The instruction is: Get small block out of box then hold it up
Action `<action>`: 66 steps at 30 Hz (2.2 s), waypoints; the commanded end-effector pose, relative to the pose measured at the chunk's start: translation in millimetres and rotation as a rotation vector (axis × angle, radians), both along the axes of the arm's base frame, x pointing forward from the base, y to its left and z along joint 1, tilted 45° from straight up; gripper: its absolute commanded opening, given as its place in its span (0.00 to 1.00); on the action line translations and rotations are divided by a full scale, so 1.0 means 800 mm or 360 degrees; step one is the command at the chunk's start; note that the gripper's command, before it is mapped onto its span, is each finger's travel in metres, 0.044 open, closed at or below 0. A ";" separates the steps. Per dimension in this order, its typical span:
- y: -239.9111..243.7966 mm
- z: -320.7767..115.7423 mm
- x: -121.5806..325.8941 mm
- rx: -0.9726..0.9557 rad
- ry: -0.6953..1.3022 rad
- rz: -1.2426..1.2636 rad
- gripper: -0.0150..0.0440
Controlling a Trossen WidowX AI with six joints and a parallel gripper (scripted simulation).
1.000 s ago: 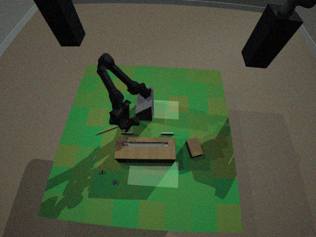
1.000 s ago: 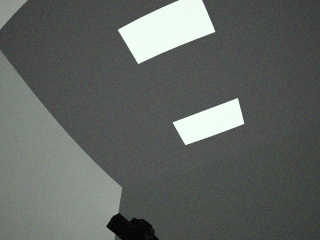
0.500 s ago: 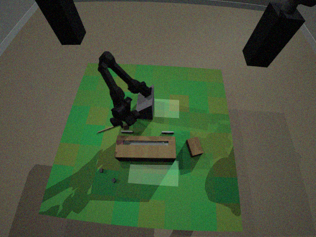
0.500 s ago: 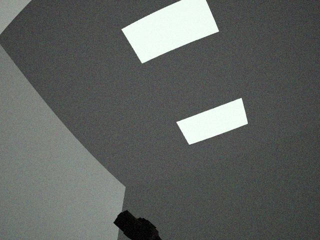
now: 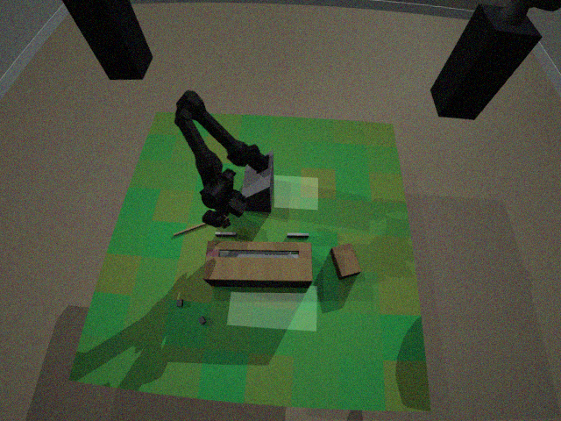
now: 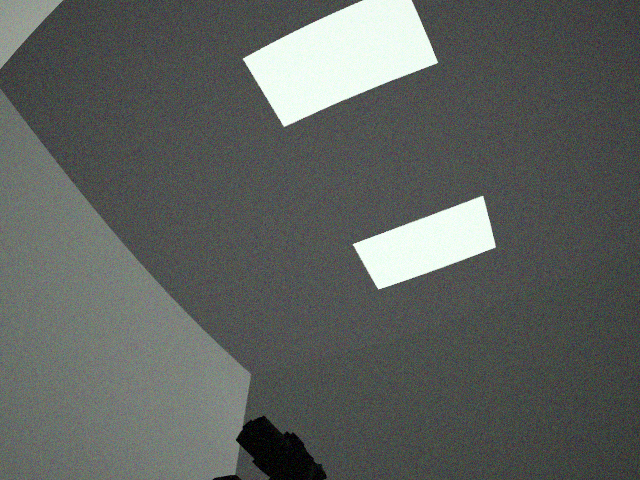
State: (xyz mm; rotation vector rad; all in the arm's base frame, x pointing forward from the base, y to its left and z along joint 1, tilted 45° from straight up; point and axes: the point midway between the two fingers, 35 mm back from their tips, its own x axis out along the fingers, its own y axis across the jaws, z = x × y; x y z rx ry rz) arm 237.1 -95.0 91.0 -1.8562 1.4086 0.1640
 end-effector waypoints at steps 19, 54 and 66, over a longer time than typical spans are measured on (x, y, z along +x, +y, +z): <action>0.012 0.014 -0.012 -0.0582 0.0965 0.0669 0.25; 0.018 0.023 -0.019 -0.0977 0.1638 0.1086 0.25; 0.018 0.023 -0.019 -0.0977 0.1638 0.1086 0.25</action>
